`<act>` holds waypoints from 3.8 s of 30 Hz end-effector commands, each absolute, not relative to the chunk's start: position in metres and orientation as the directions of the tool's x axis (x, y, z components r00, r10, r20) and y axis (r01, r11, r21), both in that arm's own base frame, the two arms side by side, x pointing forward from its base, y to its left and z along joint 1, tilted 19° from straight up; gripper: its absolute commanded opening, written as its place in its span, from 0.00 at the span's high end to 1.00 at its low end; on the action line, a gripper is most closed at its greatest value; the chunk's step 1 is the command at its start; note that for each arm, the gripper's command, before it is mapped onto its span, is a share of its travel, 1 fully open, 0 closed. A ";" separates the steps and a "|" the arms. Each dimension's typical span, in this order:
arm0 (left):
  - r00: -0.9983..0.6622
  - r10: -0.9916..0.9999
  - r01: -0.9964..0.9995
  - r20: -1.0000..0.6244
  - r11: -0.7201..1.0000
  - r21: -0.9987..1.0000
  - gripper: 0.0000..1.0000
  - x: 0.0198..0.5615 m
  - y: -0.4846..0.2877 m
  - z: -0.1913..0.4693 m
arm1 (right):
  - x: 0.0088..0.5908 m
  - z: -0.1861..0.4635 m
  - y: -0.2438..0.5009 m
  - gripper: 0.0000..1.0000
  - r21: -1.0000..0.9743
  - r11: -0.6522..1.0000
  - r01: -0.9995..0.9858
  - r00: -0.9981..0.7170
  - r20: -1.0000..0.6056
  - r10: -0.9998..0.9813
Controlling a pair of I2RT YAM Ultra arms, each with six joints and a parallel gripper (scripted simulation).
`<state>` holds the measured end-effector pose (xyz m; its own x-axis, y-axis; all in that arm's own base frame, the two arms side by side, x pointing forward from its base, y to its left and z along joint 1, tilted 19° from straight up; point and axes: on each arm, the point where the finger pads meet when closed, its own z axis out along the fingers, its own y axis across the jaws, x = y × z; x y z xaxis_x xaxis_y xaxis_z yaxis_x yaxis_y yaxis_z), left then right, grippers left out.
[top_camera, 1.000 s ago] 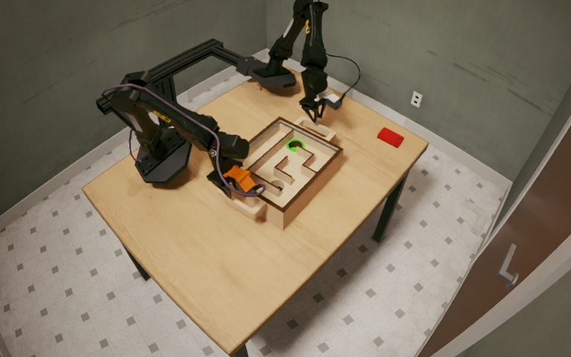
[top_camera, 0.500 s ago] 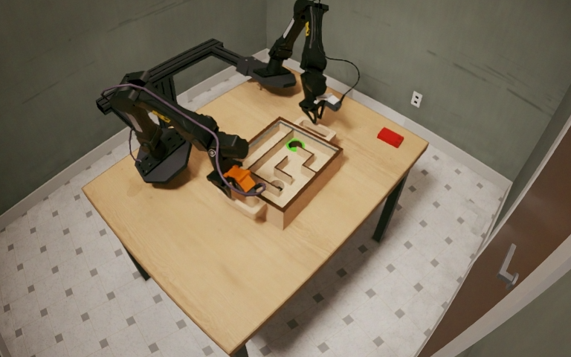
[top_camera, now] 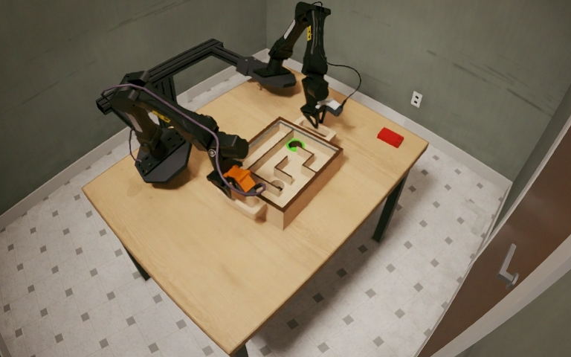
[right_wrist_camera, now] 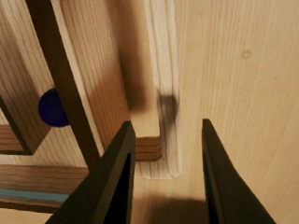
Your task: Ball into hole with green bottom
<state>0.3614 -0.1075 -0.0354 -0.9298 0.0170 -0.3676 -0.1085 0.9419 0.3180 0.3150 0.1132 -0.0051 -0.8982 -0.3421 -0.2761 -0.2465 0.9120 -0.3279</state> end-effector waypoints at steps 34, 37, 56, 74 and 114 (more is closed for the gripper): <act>-0.901 0.037 -0.097 -0.433 0.954 0.284 0.64 0.382 -0.118 -0.033 | 0.322 -0.040 0.105 0.64 -0.329 0.908 -0.259 -0.899 -0.261 -0.351; -0.901 0.037 -0.097 -0.433 0.954 0.284 0.64 0.382 -0.118 -0.033 | 0.326 -0.043 0.103 0.64 -0.326 0.911 -0.251 -0.902 -0.264 -0.343; -0.901 0.037 -0.097 -0.433 0.954 0.284 0.64 0.382 -0.118 -0.033 | 0.336 -0.049 0.106 0.64 -0.329 0.910 -0.255 -0.888 -0.292 -0.354; -0.928 0.024 -0.096 -0.372 0.949 0.301 1.00 0.370 -0.111 -0.051 | 0.331 -0.047 0.103 0.64 -0.325 0.911 -0.255 -0.896 -0.275 -0.349; -0.938 0.008 -0.107 -0.347 0.945 0.310 1.00 0.363 -0.102 -0.059 | 0.333 -0.057 0.106 1.00 -0.316 0.917 -0.245 -0.901 -0.277 -0.335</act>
